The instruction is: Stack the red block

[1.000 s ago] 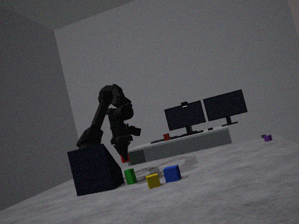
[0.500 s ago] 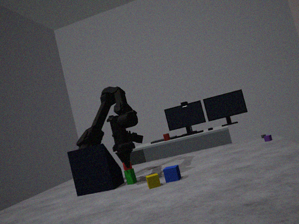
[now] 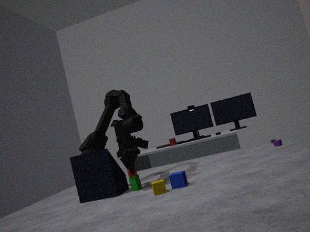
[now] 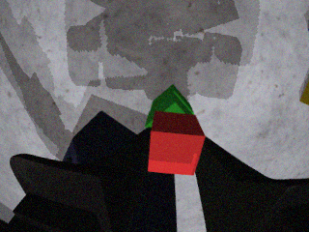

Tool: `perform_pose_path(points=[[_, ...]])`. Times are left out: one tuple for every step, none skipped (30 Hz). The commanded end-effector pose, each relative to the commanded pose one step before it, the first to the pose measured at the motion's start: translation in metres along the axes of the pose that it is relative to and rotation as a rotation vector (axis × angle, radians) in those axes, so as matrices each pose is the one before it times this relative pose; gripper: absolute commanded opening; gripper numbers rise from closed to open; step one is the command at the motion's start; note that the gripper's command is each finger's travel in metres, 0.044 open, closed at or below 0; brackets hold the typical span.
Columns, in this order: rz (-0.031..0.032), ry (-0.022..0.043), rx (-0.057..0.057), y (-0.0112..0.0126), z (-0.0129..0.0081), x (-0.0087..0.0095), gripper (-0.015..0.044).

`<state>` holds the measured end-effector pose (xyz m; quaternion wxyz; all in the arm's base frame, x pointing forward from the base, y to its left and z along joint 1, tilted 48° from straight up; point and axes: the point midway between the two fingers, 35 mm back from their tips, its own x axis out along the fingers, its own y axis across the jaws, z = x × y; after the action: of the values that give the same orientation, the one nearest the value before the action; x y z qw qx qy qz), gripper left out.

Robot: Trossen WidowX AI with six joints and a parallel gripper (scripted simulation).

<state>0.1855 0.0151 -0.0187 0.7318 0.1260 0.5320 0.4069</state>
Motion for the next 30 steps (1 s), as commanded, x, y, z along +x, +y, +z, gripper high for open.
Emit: perform_pose_path(points=[[0.00108,-0.00343,0.0048,0.00011,0.00048,0.00019,0.0000],[0.00000,0.00000,0.0000,0.00000,0.00000,0.00000,0.0000],[0.00000,0.00000,0.0000,0.00000,0.00000,0.00000,0.0000],[-0.00013,0.00005,0.0000,-0.00006,0.00006,-0.00068,0.0000],[-0.00026,0.00011,0.0000,-0.00012,0.00011,-0.00143,0.0000],[-0.00055,0.00314,-0.0042,0.00007,-0.00066,0.00185,0.0026],[0.00000,0.00000,0.0000,0.00000,0.00000,0.00000,0.0053],[0.00000,0.00000,0.0000,0.00000,0.00000,0.00000,0.0079],[0.00000,0.00000,0.0000,0.00000,0.00000,0.00000,0.0105],[0.00000,0.00000,0.0000,0.00000,0.00000,0.00000,0.0131],[0.00000,0.00000,0.0000,0.00000,0.00000,0.00000,0.0157],[0.00000,0.00000,0.0000,0.00000,0.00000,0.00000,0.0184],[0.00000,0.00000,0.0000,0.00000,0.00000,0.00000,0.0210],[0.00000,0.00000,0.0000,0.00000,0.00000,0.00000,0.0236],[0.00000,0.00000,0.0000,0.00000,0.00000,0.00000,0.0263],[0.00000,0.00000,0.0000,0.00000,0.00000,0.00000,0.0289],[0.00000,0.00000,0.0000,0.00000,0.00000,0.00000,0.0315],[0.00000,0.00000,0.0000,0.00000,0.00000,0.00000,0.0341],[0.00000,0.00000,0.0000,0.00000,0.00000,0.00000,0.0368],[0.00000,0.00000,0.0000,0.00000,0.00000,0.00000,0.0394],[0.00000,0.00000,0.0000,0.00000,0.00000,0.00000,0.0420],[0.00000,0.00000,0.0000,0.00000,0.00000,0.00000,0.0440],[0.00000,0.00000,0.0000,0.00000,0.00000,0.00000,0.0440],[0.00000,0.00000,0.0000,0.00000,0.00000,0.00000,0.0440],[0.00000,0.00000,0.0000,0.00000,0.00000,0.00000,0.0440],[0.00000,0.00000,0.0000,0.00000,0.00000,0.00000,0.0440],[0.00000,0.00000,0.0000,0.00000,0.00000,0.00000,0.0440],[0.00000,0.00000,0.0000,0.00000,0.00000,0.00000,0.0440],[0.00000,0.00000,0.0000,0.00000,0.00000,0.00000,0.0440],[0.00000,0.00000,0.0000,0.00000,0.00000,0.00000,0.0440]])
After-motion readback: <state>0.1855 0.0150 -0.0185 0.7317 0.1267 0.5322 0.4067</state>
